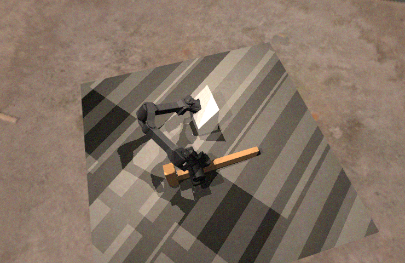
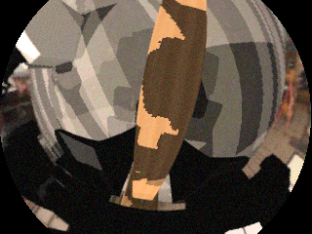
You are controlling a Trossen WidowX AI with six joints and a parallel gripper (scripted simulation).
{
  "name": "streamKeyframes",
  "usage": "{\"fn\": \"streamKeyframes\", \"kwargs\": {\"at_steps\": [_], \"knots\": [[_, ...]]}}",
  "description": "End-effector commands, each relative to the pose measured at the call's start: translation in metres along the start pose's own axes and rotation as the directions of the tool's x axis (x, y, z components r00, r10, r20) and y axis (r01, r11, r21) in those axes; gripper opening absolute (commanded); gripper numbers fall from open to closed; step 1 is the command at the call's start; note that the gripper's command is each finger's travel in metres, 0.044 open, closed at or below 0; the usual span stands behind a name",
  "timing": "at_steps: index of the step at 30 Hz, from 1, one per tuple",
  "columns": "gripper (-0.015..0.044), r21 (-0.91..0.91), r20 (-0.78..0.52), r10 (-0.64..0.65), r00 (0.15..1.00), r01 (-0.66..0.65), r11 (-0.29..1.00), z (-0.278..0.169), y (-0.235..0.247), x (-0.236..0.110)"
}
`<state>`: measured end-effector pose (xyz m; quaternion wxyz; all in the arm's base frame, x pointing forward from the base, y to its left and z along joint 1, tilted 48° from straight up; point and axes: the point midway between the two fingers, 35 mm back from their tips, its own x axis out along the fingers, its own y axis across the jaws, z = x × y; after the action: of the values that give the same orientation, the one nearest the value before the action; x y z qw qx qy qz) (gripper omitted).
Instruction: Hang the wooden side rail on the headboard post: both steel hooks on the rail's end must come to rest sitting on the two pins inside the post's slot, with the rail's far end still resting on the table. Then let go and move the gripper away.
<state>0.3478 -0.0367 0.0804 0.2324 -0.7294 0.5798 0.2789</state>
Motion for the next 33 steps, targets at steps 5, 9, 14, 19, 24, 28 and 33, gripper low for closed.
{"fn": "streamKeyframes", "kwargs": {"at_steps": [5, 9, 14, 19, 24, 28, 33], "knots": [[0.0000, -0.004, -0.008, -0.010, 1.000, 0.010, 1.000, -0.0011, -0.0012, -0.0018], [0.0000, -0.004, -0.008, -0.010, 1.000, 0.010, 1.000, -0.0011, -0.0012, -0.0011], [0.0000, -0.004, -0.008, -0.010, 1.000, 0.010, 1.000, -0.0011, -0.0012, -0.0003], [0.0000, -0.004, -0.008, -0.010, 1.000, 0.010, 1.000, -0.0011, -0.0012, 0.0005], [0.0000, -0.004, -0.008, -0.010, 1.000, 0.010, 1.000, -0.0011, -0.0012, 0.0014], [0.0000, -0.004, -0.008, -0.010, 1.000, 0.010, 1.000, -0.0011, -0.0012, 0.0020], [0.0000, -0.004, -0.008, -0.010, 1.000, 0.010, 1.000, -0.0012, -0.0012, 0.0029]]}}
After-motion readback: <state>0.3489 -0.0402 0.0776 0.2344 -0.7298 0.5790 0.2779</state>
